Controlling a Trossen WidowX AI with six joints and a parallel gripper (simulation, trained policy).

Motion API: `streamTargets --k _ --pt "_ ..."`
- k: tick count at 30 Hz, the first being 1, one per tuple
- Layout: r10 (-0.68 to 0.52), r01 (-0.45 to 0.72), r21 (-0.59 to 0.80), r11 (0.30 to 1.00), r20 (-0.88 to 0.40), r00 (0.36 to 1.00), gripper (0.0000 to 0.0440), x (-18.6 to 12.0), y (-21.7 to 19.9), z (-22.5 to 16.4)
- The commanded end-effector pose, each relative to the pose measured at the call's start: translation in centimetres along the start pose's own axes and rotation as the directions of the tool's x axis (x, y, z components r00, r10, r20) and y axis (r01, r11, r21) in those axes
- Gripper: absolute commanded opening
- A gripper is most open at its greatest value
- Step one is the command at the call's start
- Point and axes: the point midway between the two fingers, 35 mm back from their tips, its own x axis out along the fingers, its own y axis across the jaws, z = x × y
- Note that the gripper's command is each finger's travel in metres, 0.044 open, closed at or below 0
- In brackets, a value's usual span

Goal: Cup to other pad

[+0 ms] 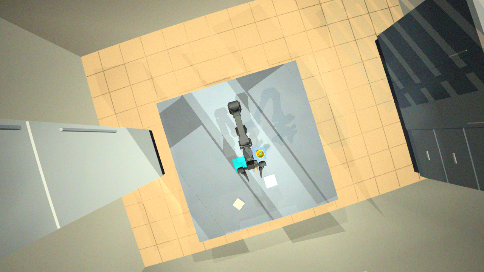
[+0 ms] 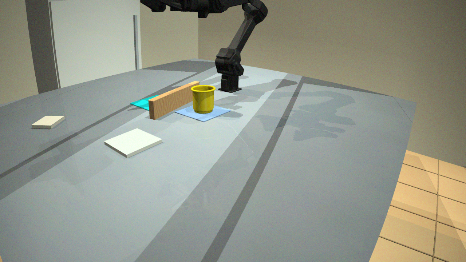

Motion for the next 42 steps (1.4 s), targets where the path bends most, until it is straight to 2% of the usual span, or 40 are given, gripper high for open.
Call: streamTargets --k 1,11,13,16,21,42 --pt "0.002 -0.002 0.001 1.0 -0.001 1.0 0.0374 0.0 0.0 0.1" --pt "0.025 -0.023 0.037 0.999 -0.06 0.998 0.0112 -0.3 0.6 0.0" --pt "0.03 -0.026 0.051 0.998 -0.078 0.996 0.0071 -0.3 0.8 -0.1" --pt "0.042 -0.034 0.077 0.996 -0.106 0.993 0.0093 -0.3 1.1 -0.2" --pt "0.065 -0.047 0.127 0.991 -0.144 0.987 0.0164 -0.2 1.7 0.0" --pt "0.152 -0.013 0.364 0.931 -0.356 0.922 0.014 0.0 4.3 -0.2"
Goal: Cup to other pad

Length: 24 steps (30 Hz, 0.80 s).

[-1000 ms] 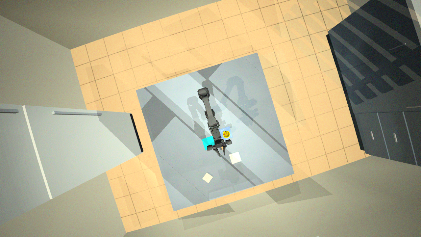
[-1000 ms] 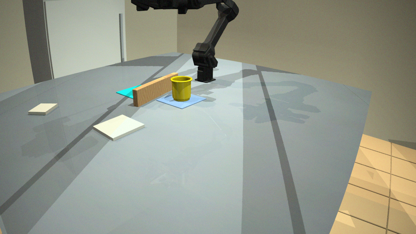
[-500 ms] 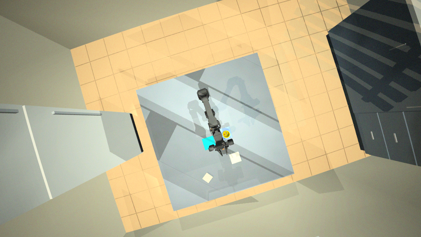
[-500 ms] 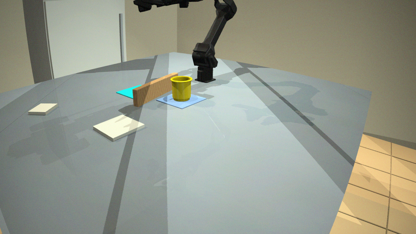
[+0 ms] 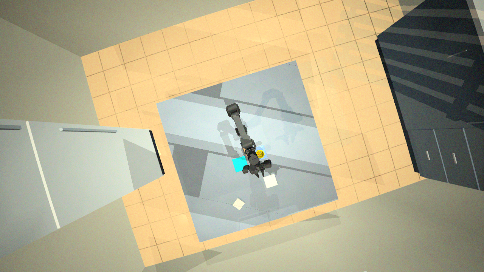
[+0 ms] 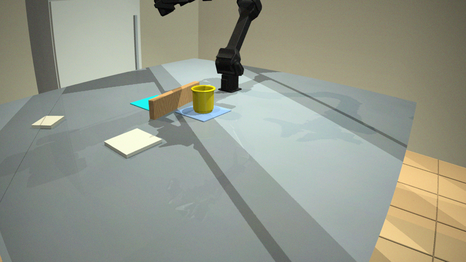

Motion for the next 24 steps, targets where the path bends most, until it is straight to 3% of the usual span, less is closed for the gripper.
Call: streamTargets --k 1,24 --pt "0.007 -0.005 0.05 0.999 -0.044 0.999 0.014 0.1 0.5 -0.2" --pt "-0.005 0.13 0.335 0.933 -0.349 0.937 0.0151 0.3 2.8 -2.7"
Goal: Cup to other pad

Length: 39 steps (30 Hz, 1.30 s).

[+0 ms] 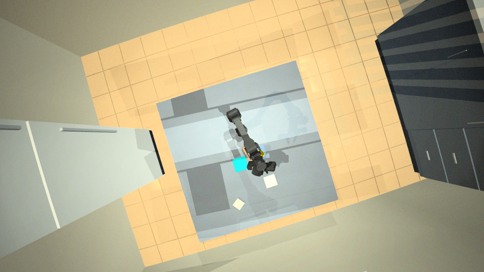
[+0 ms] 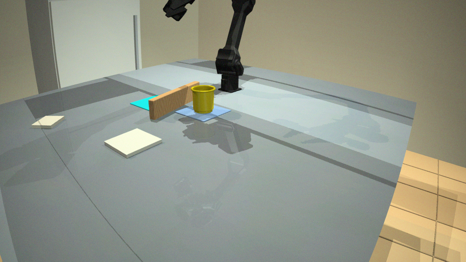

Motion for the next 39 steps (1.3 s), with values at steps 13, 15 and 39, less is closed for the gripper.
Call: streamTargets --k 13,15,39 --pt "-0.093 0.132 0.187 0.973 -0.203 0.975 0.0148 0.5 0.5 -2.6" --pt "-0.108 0.156 0.205 0.966 -0.227 0.968 0.0146 0.5 0.5 -2.9" --pt "-0.347 0.498 0.229 0.836 -0.482 0.804 0.0148 1.2 -2.2 -7.7"
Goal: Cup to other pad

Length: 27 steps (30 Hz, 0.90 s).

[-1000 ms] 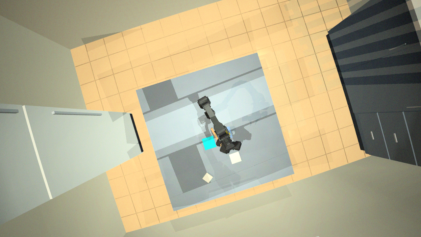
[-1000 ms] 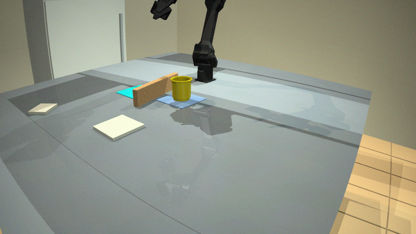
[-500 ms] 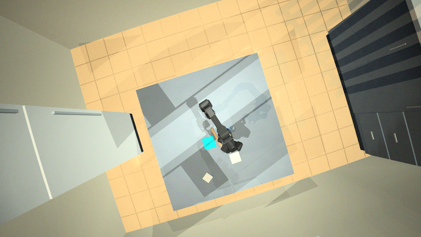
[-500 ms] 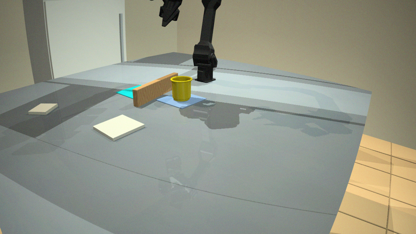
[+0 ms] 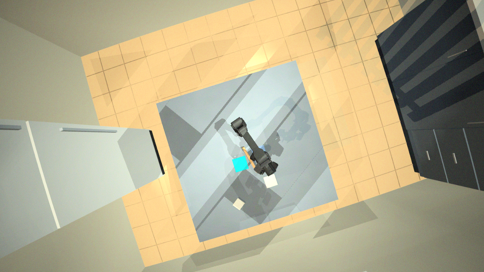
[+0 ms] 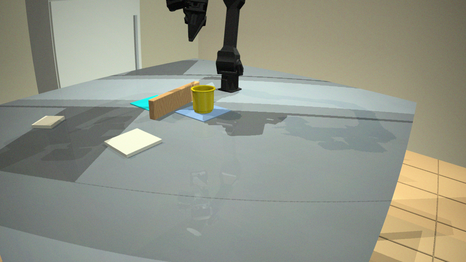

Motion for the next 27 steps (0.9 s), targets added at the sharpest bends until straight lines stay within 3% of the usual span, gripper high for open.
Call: streamTargets --k 1,27 --pt "-0.057 0.057 0.019 0.998 -0.017 0.998 0.0148 0.6 -0.7 -0.2" --pt "-0.391 0.404 0.092 0.91 -0.128 0.911 0.0167 4.6 -5.4 -2.1"
